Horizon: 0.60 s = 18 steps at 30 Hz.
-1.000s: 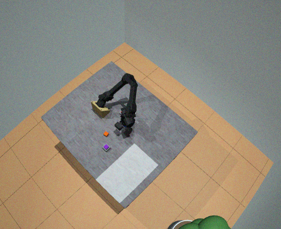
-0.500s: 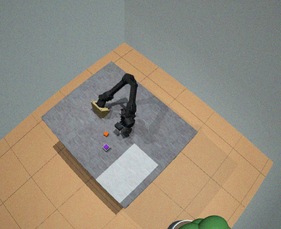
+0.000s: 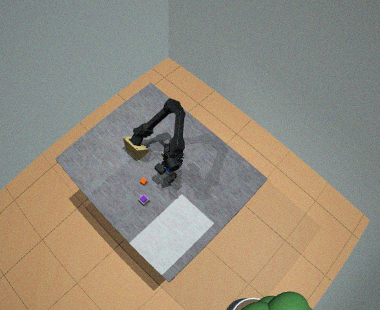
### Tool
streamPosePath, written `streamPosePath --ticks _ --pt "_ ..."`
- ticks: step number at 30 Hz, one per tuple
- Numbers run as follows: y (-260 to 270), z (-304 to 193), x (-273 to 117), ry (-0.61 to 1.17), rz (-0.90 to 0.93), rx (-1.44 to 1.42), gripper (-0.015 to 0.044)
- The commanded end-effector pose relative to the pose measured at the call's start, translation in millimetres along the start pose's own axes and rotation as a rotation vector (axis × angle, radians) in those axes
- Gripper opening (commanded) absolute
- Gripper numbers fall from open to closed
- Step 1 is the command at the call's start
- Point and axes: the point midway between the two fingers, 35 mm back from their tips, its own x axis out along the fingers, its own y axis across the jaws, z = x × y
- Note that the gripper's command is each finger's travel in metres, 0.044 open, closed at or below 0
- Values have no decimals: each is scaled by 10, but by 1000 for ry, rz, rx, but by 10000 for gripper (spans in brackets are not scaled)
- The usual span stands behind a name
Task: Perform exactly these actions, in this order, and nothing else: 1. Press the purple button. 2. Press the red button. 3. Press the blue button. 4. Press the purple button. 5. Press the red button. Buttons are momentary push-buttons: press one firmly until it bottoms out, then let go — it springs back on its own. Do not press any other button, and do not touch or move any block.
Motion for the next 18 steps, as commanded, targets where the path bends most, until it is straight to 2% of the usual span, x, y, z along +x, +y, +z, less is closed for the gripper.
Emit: streamPosePath --ticks 1,4,10,18 --pt "-3 8 -235 4 -6 -6 20" --pt "3 -4 -600 5 -5 -6 20" --pt "-69 36 -645 5 -7 -6 20" --pt "-1086 379 -791 1 -22 -6 20"
